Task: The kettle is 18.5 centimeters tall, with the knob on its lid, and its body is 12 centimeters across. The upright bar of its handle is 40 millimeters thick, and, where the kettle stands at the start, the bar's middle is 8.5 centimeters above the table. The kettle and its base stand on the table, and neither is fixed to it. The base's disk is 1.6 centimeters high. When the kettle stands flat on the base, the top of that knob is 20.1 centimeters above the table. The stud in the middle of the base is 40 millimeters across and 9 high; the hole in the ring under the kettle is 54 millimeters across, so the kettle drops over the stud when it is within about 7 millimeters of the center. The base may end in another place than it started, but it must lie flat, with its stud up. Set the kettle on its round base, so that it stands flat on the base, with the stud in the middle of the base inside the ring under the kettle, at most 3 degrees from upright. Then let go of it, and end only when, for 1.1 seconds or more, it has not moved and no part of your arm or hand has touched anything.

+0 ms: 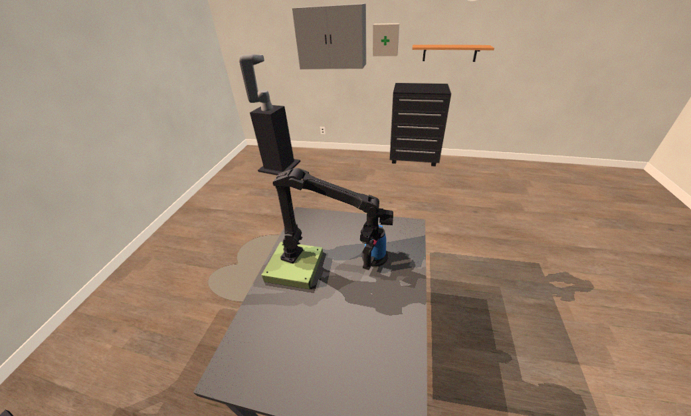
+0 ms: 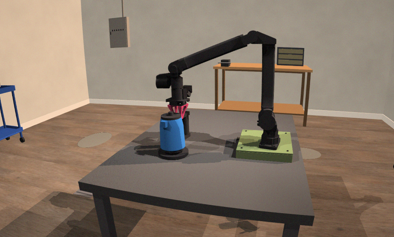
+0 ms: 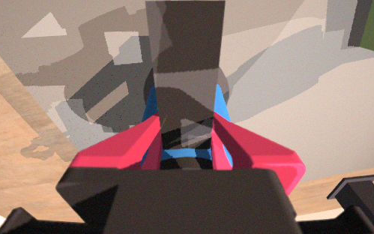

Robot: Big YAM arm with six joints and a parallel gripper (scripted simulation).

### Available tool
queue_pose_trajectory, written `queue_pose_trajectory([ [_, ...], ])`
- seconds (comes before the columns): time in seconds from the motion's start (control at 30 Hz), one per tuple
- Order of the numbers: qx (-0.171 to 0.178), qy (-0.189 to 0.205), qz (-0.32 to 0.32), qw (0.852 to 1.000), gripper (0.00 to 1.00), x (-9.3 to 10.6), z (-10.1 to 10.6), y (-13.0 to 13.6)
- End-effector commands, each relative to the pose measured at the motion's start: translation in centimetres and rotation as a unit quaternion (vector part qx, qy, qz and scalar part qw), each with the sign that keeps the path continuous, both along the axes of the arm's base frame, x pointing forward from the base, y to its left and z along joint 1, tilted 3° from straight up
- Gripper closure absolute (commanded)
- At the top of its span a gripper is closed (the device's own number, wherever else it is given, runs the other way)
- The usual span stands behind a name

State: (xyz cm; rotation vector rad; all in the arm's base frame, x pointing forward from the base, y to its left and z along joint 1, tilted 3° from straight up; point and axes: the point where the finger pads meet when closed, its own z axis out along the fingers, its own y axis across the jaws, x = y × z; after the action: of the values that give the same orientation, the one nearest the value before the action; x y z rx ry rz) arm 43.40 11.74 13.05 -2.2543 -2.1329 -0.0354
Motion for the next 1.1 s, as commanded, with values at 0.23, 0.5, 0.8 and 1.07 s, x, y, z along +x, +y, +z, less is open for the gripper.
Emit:
queue_pose_trajectory([
  [0.23, 0.007, -0.023, -0.001, 1.0, 1.0, 1.04, 1.56, 0.77],
  [0.5, 0.007, -0.022, -0.001, 1.0, 1.0, 1.0, 1.46, 0.76],
  [0.8, 0.007, -0.025, -0.001, 1.0, 1.0, 0.83, 1.4, 0.78],
  [1.07, 0.008, -0.028, 0.0, 1.0, 1.0, 1.12, 1.68, 0.86],
])
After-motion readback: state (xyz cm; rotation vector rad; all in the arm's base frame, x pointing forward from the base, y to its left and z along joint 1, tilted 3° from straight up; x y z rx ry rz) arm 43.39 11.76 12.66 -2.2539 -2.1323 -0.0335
